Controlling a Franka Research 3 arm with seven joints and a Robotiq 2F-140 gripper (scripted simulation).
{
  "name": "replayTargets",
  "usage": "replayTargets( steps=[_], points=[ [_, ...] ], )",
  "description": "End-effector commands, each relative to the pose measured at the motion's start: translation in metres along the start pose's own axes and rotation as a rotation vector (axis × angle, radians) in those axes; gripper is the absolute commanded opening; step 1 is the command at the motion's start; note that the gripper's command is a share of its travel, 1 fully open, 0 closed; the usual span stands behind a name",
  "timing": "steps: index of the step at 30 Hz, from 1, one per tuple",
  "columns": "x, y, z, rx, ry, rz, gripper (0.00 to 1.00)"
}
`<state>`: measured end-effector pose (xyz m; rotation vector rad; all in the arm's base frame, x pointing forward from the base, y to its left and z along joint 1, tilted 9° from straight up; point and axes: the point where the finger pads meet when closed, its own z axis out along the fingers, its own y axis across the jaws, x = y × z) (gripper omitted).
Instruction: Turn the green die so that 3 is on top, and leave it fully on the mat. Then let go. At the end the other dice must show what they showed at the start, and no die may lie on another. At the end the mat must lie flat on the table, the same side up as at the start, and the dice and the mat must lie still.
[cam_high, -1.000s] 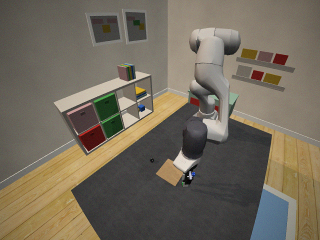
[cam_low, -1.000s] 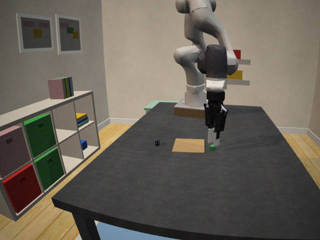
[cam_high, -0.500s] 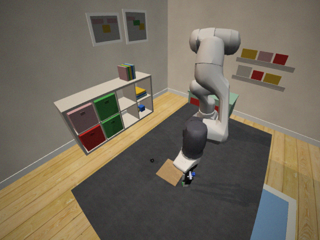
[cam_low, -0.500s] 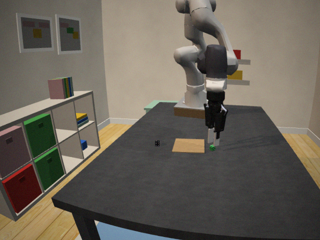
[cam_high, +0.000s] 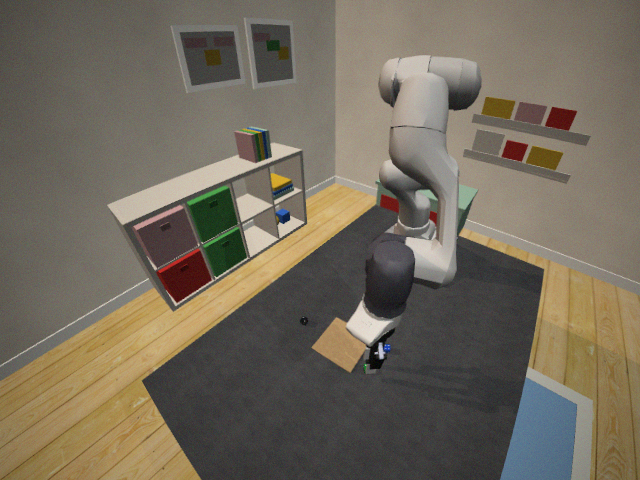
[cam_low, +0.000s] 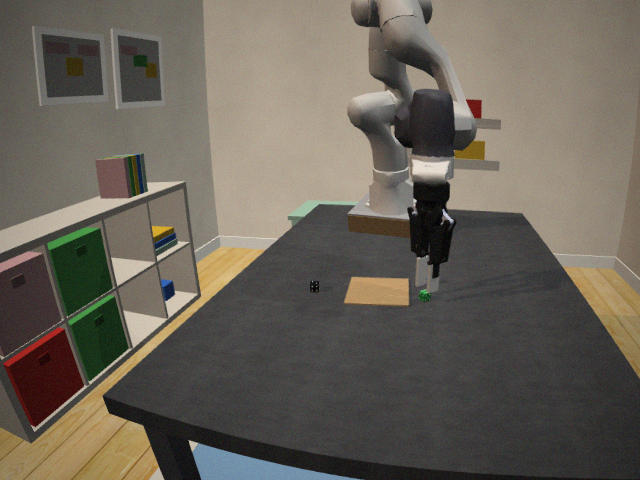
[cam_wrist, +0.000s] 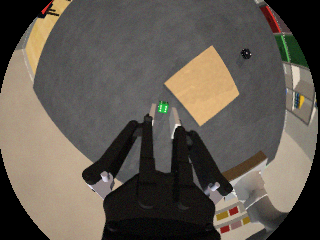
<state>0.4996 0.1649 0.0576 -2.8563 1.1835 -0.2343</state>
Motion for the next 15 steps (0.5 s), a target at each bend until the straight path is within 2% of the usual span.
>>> replayTargets(
  steps=[1,15],
  points=[
    [-0.001,0.000,0.002,0.001,-0.001,-0.004,0.21],
    [-0.001,0.000,0.018,0.001,-0.001,-0.004,0.21]
  ],
)
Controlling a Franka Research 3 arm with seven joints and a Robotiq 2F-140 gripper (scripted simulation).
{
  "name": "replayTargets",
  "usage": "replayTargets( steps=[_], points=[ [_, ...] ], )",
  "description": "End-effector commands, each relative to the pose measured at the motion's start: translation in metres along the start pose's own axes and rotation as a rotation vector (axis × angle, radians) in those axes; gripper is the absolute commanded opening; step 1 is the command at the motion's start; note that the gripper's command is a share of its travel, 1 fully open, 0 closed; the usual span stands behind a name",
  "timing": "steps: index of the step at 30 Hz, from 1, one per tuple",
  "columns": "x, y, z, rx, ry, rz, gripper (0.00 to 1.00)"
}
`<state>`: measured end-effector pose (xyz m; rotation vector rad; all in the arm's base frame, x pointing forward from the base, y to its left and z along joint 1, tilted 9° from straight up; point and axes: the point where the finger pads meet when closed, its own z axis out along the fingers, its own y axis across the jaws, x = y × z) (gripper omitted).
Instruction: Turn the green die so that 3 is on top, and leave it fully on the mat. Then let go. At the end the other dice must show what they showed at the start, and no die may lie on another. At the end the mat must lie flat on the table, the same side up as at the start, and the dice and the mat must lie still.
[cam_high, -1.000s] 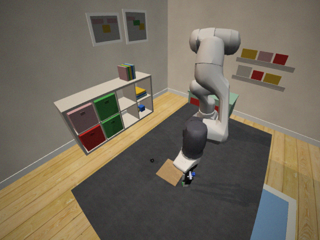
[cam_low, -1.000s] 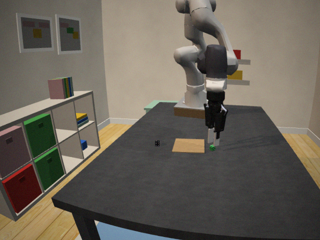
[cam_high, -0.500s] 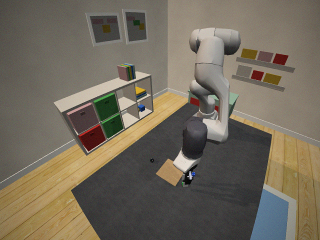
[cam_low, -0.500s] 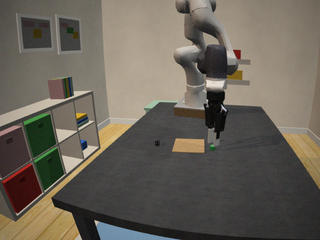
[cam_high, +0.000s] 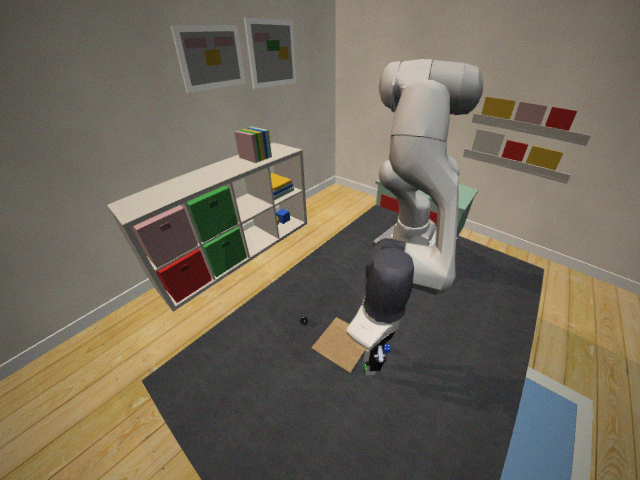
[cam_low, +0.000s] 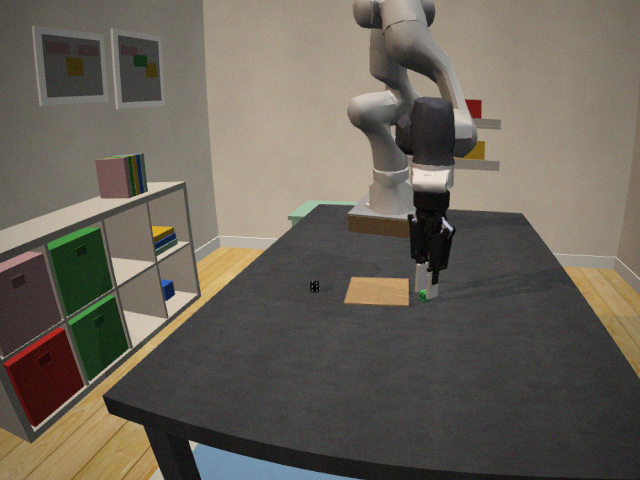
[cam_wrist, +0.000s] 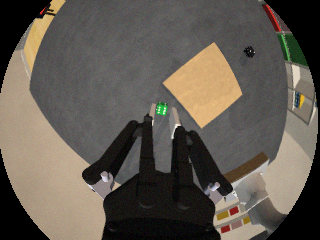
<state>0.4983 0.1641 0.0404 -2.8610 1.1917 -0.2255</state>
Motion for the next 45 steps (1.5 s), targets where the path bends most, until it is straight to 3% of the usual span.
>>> replayTargets(
  steps=[1,45],
  points=[
    [0.0012,-0.0033,0.0023,0.009,0.002,-0.007,0.21],
    [0.0012,-0.0034,0.0072,0.009,0.002,-0.007,0.21]
  ],
)
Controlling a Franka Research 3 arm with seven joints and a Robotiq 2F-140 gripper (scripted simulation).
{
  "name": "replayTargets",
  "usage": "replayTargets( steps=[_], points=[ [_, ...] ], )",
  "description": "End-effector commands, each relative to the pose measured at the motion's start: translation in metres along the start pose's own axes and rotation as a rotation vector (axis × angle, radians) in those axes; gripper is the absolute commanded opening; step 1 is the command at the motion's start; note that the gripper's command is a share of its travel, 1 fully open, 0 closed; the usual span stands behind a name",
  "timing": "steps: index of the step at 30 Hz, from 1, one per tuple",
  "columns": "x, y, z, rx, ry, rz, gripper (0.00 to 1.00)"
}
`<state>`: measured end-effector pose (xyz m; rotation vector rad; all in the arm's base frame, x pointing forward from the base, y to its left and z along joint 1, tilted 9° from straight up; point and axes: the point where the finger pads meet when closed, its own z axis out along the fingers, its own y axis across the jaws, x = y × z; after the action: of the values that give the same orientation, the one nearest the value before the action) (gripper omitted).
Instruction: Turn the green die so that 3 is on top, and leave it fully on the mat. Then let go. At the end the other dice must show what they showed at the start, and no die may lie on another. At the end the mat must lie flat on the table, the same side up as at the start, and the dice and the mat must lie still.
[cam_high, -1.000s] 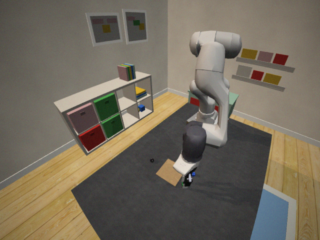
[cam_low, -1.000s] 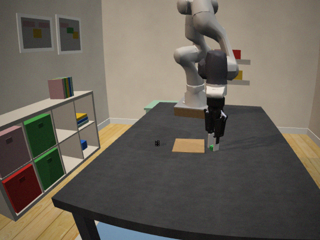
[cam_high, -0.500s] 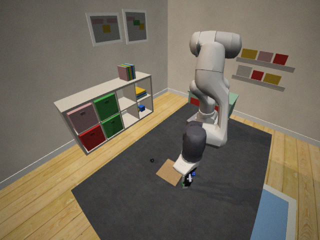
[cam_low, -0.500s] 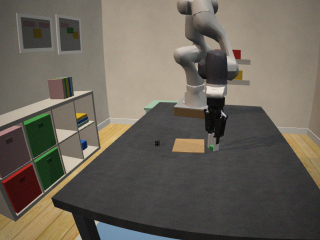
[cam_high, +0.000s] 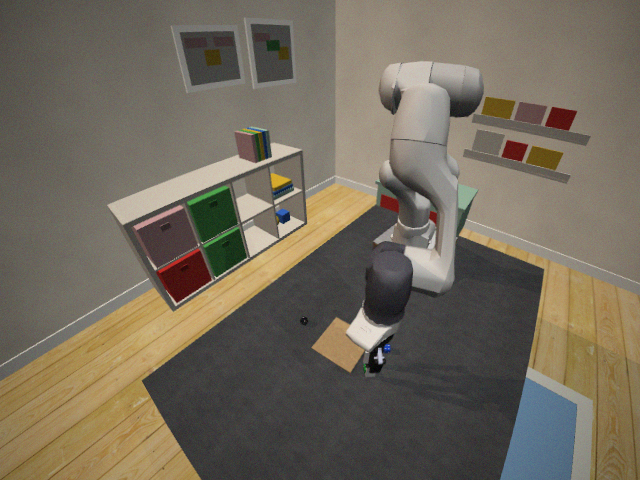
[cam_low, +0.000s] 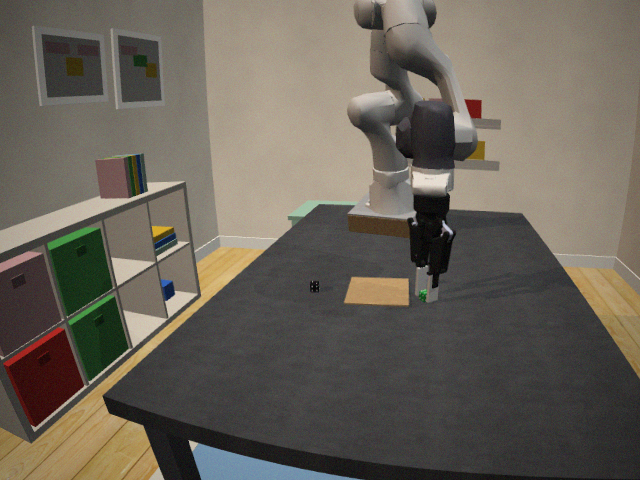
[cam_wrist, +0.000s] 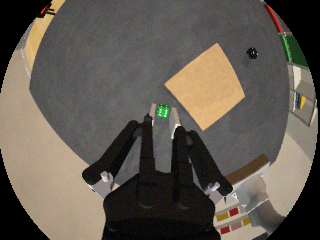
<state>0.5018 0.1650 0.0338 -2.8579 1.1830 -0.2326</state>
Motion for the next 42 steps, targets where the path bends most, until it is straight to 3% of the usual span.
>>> replayTargets(
  steps=[1,35,42],
  points=[
    [0.0002,-0.0009,0.0002,0.002,0.000,-0.003,0.09],
    [0.0002,-0.0009,0.0001,0.002,0.000,-0.003,0.09],
    [0.0002,-0.0009,-0.0094,0.002,0.000,-0.003,0.09]
  ],
)
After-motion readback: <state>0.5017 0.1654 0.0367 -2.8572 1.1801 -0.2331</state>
